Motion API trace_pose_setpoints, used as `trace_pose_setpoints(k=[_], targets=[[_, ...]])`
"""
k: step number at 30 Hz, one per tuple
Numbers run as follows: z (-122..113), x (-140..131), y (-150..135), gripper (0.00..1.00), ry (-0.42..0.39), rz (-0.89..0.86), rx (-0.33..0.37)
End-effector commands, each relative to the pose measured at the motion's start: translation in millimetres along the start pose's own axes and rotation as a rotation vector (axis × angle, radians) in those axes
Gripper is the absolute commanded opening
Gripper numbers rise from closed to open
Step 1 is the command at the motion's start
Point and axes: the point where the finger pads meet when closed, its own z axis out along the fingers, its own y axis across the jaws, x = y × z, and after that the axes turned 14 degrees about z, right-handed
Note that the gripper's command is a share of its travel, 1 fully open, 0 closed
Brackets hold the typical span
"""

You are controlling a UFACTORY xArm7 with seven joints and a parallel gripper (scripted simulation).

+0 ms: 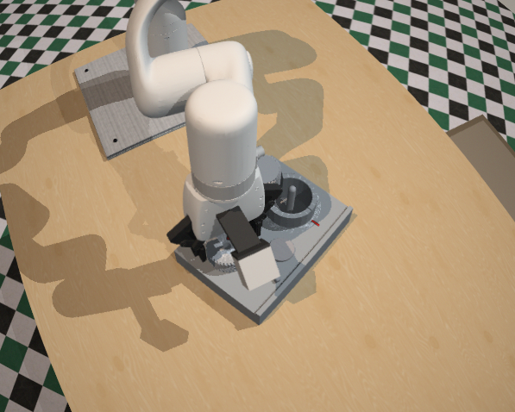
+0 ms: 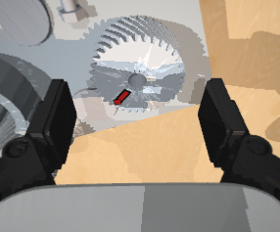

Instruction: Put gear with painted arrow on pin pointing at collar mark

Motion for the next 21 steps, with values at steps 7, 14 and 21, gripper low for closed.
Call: trace_pose_setpoints(k=[7,14,21], targets=[[-1.3,1.5,-0.1,0.93,0.005,0.000,0.000],[0.5,1.6,-0.1,0.93,0.005,0.000,0.000],[5.4,1.6,-0.1,0.93,0.005,0.000,0.000]])
